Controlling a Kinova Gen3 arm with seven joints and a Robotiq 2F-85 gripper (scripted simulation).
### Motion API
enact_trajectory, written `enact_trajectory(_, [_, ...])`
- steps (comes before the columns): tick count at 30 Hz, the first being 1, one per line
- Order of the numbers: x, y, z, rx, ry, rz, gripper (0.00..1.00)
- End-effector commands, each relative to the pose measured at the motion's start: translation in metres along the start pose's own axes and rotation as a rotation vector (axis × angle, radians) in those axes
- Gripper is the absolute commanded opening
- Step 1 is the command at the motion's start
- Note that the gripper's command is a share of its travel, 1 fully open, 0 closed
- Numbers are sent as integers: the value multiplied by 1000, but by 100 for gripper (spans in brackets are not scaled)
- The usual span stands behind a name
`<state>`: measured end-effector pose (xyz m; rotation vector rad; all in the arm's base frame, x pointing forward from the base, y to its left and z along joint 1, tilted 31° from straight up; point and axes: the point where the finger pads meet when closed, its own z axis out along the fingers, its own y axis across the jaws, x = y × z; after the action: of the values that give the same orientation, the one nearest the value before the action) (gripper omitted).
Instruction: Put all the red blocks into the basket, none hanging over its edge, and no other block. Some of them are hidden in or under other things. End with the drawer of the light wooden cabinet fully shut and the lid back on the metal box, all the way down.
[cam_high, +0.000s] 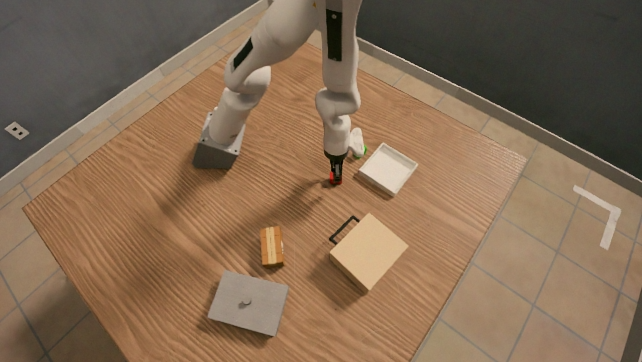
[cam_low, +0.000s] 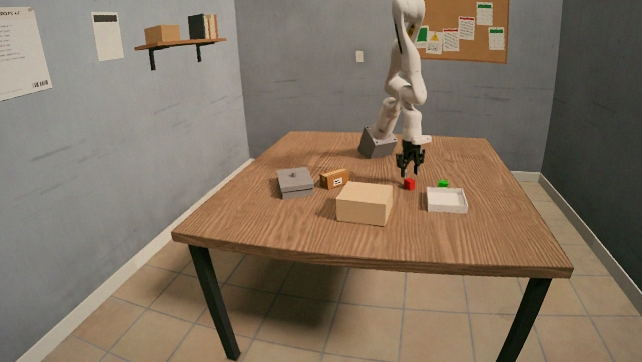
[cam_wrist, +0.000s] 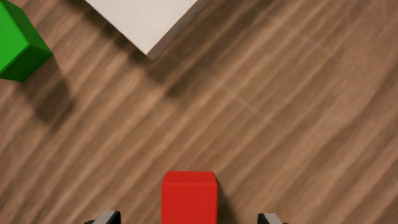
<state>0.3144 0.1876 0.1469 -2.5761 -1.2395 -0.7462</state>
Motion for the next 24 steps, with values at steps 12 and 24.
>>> enact_trajectory(12, [-3, 1, 4, -2, -3, 2, 70])
enact_trajectory(24, [-2, -1, 15, 1, -1, -1, 70])
